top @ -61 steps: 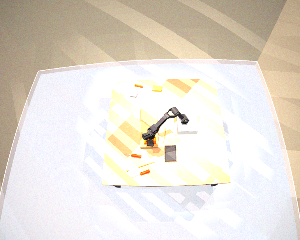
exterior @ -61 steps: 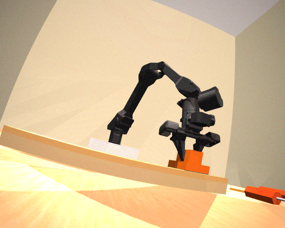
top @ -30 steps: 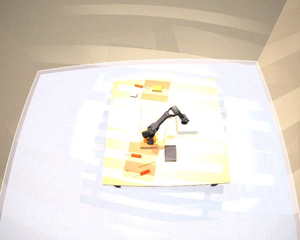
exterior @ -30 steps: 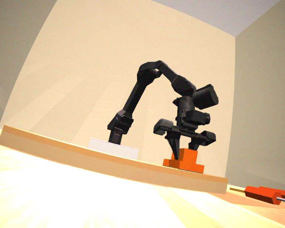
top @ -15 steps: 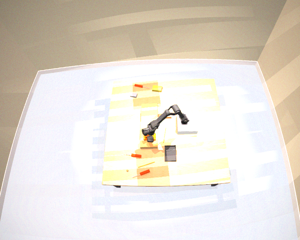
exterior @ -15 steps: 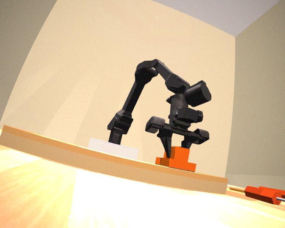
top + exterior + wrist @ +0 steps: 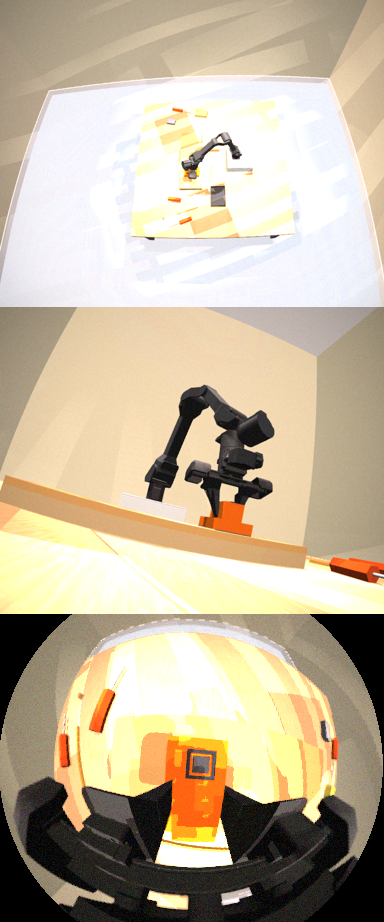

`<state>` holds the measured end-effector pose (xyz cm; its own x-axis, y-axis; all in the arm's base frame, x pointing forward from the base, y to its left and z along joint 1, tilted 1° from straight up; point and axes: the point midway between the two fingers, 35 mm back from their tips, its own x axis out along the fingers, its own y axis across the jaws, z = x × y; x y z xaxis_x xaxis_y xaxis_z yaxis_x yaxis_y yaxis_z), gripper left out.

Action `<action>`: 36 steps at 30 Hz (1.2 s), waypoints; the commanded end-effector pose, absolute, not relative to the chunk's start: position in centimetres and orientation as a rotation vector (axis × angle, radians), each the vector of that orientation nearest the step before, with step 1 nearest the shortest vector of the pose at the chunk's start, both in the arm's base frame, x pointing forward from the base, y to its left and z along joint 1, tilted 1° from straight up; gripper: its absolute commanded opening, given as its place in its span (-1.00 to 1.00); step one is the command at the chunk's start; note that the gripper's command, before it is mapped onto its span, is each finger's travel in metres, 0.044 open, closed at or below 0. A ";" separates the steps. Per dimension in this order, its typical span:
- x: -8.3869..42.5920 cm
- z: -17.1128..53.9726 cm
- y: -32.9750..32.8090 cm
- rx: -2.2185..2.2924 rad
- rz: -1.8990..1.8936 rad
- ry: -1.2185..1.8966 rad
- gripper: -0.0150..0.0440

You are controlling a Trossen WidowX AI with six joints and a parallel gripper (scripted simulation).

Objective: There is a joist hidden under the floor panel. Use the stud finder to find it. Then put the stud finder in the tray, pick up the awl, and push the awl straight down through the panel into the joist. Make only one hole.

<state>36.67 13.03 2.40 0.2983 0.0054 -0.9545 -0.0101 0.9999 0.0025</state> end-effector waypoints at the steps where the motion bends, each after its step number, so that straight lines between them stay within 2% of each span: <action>1: 36.6 2.3 12.2 -0.008 0.012 1.270 -0.49; 36: 36.7 2.3 6.3 -0.013 0.008 1.270 -0.49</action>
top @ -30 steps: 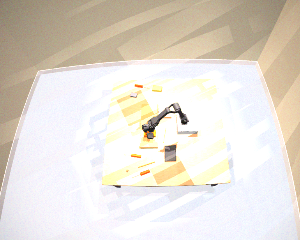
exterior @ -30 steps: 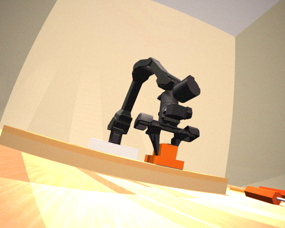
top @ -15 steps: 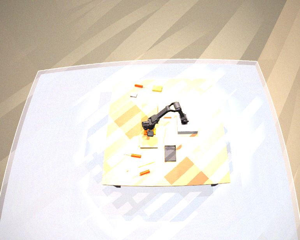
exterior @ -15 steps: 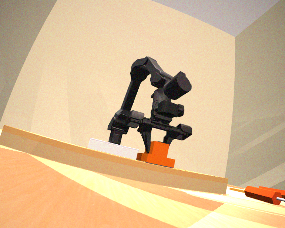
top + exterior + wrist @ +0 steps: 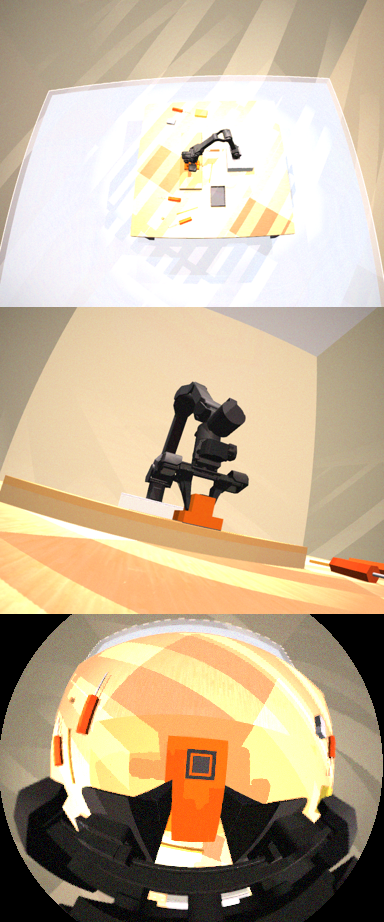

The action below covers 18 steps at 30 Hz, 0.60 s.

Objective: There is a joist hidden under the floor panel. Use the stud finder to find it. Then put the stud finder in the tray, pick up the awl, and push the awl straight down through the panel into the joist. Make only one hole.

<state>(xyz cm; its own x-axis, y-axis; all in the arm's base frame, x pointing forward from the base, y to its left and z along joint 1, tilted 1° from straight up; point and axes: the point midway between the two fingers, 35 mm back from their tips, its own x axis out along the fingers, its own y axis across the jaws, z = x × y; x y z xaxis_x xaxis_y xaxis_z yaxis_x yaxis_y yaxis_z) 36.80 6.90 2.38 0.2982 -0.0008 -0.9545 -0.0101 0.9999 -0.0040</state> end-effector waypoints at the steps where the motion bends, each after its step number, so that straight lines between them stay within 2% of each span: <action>1: 36.7 2.3 6.1 -0.013 0.008 1.270 -0.49; 18: 36.8 2.3 3.2 -0.015 0.006 1.270 -0.49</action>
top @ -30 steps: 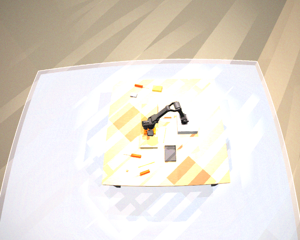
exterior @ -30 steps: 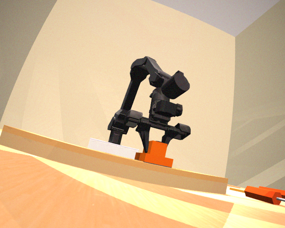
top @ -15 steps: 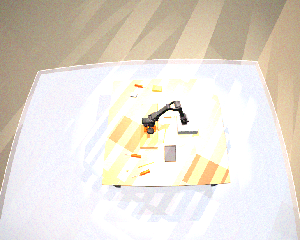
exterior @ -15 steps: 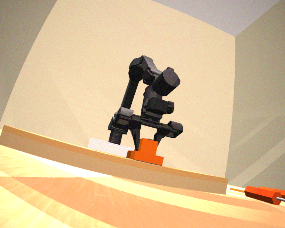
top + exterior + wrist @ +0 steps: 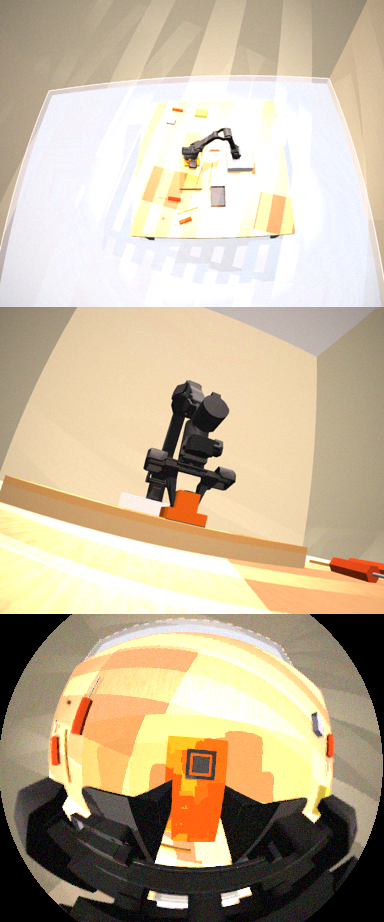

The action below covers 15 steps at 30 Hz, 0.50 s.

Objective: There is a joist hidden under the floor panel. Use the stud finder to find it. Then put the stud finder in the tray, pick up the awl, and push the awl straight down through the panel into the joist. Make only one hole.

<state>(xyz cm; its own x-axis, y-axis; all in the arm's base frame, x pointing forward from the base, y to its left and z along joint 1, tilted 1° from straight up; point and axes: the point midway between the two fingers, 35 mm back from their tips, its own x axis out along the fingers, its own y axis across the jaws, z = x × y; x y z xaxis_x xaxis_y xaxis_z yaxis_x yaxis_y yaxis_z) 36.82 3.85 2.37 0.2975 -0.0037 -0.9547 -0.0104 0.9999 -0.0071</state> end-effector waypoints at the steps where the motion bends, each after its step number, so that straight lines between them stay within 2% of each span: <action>1: 36.8 2.3 3.1 -0.016 0.006 1.270 -0.49; 15: 36.8 2.3 0.7 -0.018 0.004 1.270 -0.49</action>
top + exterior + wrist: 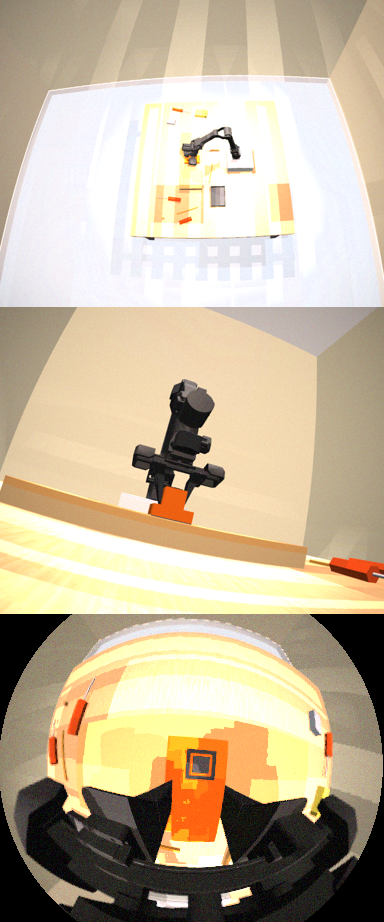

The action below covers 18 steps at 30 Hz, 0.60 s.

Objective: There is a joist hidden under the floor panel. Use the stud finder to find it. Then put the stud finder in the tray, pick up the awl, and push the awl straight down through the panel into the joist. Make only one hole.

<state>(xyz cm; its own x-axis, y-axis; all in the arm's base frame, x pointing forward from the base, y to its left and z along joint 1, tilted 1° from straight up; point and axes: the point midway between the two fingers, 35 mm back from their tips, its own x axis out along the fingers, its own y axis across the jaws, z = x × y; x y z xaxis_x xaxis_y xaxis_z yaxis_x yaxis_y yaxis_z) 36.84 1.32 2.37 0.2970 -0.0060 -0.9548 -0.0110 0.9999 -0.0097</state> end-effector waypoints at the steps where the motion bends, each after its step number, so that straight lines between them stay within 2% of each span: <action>1: 36.8 2.3 0.5 -0.018 0.004 1.270 -0.49; 18: 36.9 2.4 -2.4 -0.020 0.002 1.270 -0.49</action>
<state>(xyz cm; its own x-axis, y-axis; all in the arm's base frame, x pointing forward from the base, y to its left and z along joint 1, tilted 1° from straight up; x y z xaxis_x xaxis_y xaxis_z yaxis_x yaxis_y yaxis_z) 36.89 -1.74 2.42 0.2984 -0.0089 -0.9544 -0.0105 0.9999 -0.0126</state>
